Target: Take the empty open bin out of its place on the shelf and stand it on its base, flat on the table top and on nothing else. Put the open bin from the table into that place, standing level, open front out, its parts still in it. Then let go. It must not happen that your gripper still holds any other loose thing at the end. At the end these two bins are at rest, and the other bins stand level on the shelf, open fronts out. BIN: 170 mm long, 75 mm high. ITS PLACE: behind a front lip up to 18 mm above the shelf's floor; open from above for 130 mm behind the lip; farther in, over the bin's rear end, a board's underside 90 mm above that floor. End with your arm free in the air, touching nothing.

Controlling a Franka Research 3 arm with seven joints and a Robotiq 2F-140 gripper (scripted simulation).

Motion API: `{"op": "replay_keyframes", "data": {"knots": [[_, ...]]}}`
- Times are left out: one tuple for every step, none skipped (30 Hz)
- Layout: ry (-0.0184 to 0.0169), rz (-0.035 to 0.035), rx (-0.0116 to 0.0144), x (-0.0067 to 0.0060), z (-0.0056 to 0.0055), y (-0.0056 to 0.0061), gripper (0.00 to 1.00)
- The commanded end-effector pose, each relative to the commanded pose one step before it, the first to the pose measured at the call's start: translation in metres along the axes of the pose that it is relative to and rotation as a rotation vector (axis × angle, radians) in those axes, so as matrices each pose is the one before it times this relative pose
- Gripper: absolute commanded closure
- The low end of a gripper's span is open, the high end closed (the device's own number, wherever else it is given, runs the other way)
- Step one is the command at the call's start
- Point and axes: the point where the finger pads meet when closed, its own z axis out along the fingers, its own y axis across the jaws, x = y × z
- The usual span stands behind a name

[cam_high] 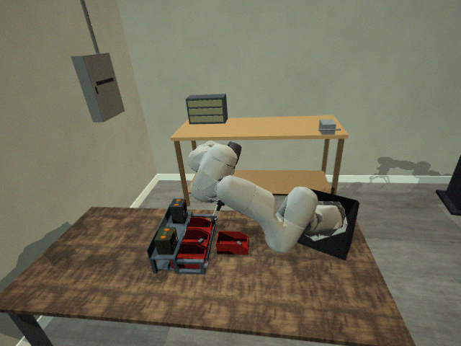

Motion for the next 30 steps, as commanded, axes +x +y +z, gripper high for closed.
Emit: {"op": "replay_keyframes", "data": {"knots": [[0.00413,0.02444,0.00927,0.00027,-0.00086,-0.00191,0.00],[0.00000,0.00000,0.00000,0.00000,0.00000,0.00000,0.00],[0.00000,0.00000,0.00000,0.00000,0.00000,0.00000,0.00],[0.00000,0.00000,0.00000,0.00000,0.00000,0.00000,0.00],[0.00000,0.00000,0.00000,0.00000,0.00000,0.00000,0.00],[0.00000,0.00000,0.00000,0.00000,0.00000,0.00000,0.00],[0.00000,0.00000,0.00000,0.00000,0.00000,0.00000,0.00],[0.00000,0.00000,0.00000,0.00000,0.00000,0.00000,0.00],[0.00000,0.00000,0.00000,0.00000,0.00000,0.00000,0.00],[0.00000,0.00000,0.00000,0.00000,0.00000,0.00000,0.00],[0.00000,0.00000,0.00000,0.00000,0.00000,0.00000,0.00],[0.01206,0.02471,0.00959,-0.00291,0.00220,0.00134,0.00],[0.00000,0.00000,0.00000,0.00000,0.00000,0.00000,0.00],[0.00000,0.00000,0.00000,0.00000,0.00000,0.00000,0.00],[0.00000,0.00000,0.00000,0.00000,0.00000,0.00000,0.00],[0.00000,0.00000,0.00000,0.00000,0.00000,0.00000,0.00],[0.00000,0.00000,0.00000,0.00000,0.00000,0.00000,0.00],[0.00000,0.00000,0.00000,0.00000,0.00000,0.00000,0.00],[0.00000,0.00000,0.00000,0.00000,0.00000,0.00000,0.00],[0.00000,0.00000,0.00000,0.00000,0.00000,0.00000,0.00],[0.00000,0.00000,0.00000,0.00000,0.00000,0.00000,0.00],[0.00000,0.00000,0.00000,0.00000,0.00000,0.00000,0.00],[0.00000,0.00000,0.00000,0.00000,0.00000,0.00000,0.00],[0.00000,0.00000,0.00000,0.00000,0.00000,0.00000,0.00],[0.00000,0.00000,0.00000,0.00000,0.00000,0.00000,0.00],[0.00000,0.00000,0.00000,0.00000,0.00000,0.00000,0.00],[0.00000,0.00000,0.00000,0.00000,0.00000,0.00000,0.00],[0.00000,0.00000,0.00000,0.00000,0.00000,0.00000,0.00],[0.01144,0.02426,0.00983,-0.00278,0.00206,0.00151,0.00],[0.00000,0.00000,0.00000,0.00000,0.00000,0.00000,0.00]]}}
